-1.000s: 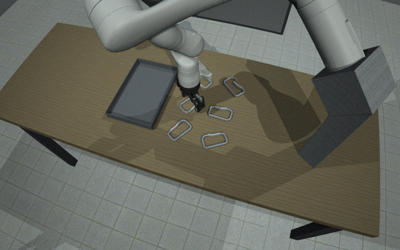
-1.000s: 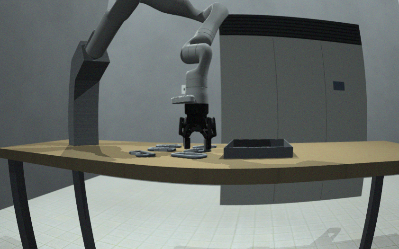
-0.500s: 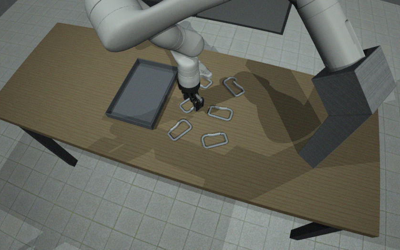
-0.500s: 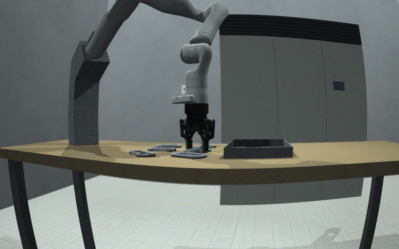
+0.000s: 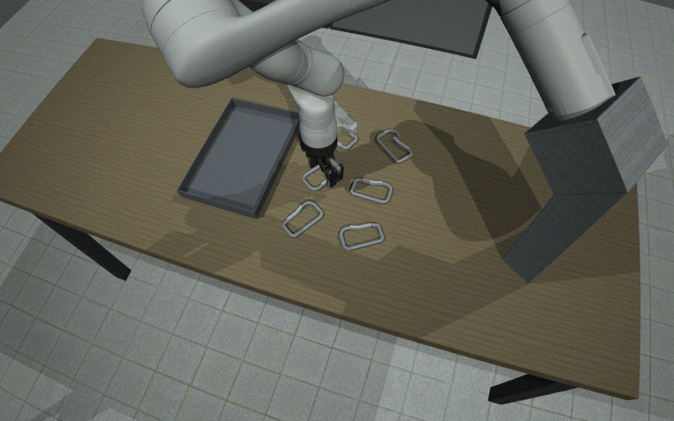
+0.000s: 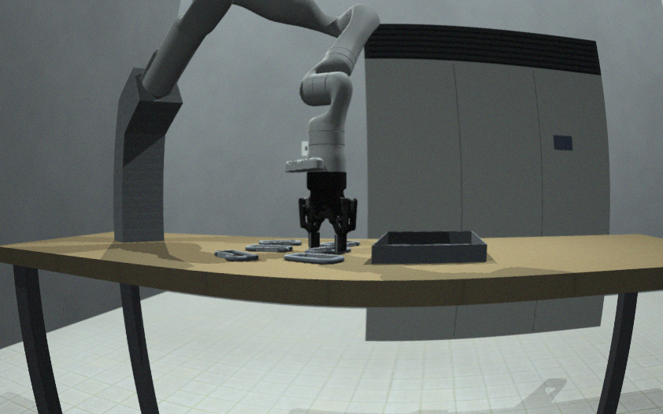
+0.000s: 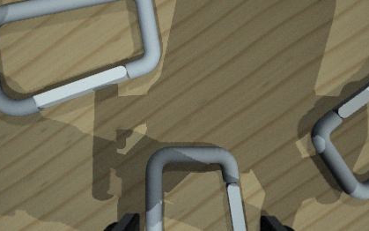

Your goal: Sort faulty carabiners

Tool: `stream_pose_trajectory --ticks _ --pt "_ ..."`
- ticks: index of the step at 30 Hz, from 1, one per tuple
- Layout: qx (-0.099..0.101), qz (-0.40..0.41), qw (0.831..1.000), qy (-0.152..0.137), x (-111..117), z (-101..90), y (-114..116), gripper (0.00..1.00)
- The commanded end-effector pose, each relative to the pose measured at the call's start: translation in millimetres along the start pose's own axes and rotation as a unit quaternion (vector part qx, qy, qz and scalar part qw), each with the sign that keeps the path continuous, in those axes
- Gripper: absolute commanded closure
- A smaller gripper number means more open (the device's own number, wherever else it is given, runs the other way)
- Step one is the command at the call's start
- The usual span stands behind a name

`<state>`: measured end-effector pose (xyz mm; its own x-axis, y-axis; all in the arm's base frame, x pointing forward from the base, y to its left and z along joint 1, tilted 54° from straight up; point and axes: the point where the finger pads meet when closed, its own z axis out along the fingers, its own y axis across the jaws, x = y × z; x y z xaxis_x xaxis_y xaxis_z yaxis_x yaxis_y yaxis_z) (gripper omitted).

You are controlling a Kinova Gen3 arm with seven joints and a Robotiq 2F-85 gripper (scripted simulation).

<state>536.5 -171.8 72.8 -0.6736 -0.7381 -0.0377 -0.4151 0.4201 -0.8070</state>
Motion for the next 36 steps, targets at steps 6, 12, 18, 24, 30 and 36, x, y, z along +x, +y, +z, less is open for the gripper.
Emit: stream_pose_trajectory --ticks 6,12,18,24,30,36 --pt "0.0 0.0 1.0 0.0 -0.4 -0.3 -0.2 0.25" --pt "0.0 0.0 1.0 0.0 -0.4 -0.4 -0.2 0.25" --pt "0.0 0.0 1.0 0.0 -0.4 -0.4 -0.2 0.25" --pt "0.0 0.0 1.0 0.0 -0.4 -0.4 -0.2 0.29" --pt "0.0 0.0 1.0 0.0 -0.4 -0.4 -0.2 0.29" --pt "0.0 0.0 1.0 0.0 -0.4 -0.4 -0.2 0.29"
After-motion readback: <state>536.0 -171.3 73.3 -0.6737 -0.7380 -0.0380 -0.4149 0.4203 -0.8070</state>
